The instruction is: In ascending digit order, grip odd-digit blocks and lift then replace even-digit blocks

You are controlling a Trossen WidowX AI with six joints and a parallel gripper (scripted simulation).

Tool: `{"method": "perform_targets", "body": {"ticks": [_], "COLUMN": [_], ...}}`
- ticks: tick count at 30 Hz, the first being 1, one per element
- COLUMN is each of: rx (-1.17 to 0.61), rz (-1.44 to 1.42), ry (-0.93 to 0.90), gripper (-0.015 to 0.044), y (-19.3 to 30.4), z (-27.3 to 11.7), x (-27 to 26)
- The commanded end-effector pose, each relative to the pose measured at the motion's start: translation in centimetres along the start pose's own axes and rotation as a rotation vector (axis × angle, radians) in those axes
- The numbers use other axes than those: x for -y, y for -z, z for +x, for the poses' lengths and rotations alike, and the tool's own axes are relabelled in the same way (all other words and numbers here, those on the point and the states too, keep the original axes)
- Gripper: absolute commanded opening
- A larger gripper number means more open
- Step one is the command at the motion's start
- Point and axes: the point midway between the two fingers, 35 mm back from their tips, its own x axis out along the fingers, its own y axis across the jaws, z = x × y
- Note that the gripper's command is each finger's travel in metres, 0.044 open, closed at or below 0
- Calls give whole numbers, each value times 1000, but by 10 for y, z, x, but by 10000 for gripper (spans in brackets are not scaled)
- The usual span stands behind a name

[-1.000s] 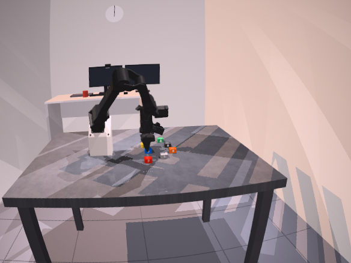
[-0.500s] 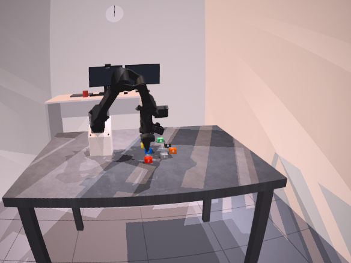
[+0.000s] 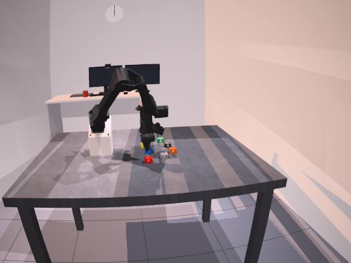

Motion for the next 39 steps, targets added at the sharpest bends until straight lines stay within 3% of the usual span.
{"method": "perform_targets", "body": {"ticks": [1,2,13,23,25,30,34,39], "rx": [-1,-1,-1,0,1,-1,-1,-1], "rz": [-5,-5,-5,-5,-5,-5,-5,-5], "ry": [2,2,2,0,-4,-4,-4,-4], "gripper": [120,120,400,400,348,216,120,120], "y": [0,0,0,0,-2,-1,0,0], "z": [0,0,0,-36,-46,-114,-117,-117], "x": [0,0,0,0,-1,-1,-1,-1]}}
